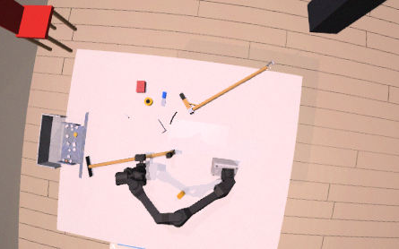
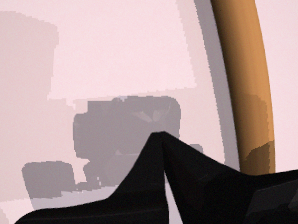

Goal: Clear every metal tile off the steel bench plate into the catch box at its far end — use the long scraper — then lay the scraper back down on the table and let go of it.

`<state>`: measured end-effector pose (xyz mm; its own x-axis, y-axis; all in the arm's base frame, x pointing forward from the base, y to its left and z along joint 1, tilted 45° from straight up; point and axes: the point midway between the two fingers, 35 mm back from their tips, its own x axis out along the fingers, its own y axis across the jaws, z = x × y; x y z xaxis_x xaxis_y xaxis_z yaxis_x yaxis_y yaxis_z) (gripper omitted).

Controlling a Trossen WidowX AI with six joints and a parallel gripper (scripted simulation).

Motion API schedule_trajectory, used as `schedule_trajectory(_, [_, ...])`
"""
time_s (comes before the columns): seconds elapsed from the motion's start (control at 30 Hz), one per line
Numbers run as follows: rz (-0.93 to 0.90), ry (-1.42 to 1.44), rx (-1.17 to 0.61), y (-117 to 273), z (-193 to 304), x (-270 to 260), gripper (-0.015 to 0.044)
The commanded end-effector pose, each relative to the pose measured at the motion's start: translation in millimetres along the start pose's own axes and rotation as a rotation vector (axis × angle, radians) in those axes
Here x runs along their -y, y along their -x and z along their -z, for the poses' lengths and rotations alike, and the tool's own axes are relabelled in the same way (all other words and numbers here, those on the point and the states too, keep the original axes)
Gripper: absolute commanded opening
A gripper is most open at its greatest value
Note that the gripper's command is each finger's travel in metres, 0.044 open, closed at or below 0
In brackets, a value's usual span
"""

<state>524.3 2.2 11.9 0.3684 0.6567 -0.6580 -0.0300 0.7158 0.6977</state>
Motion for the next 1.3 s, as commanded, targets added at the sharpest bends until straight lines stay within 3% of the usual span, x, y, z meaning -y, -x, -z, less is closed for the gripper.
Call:
schedule_trajectory(0.0, [0.004, -0.001, -0.002, -1.5, -0.9, 5.1, 0.0])
schedule_trajectory(1.27, [0.007, 0.001, -0.002, -2.8, -10.9, 41.4, 0.0])
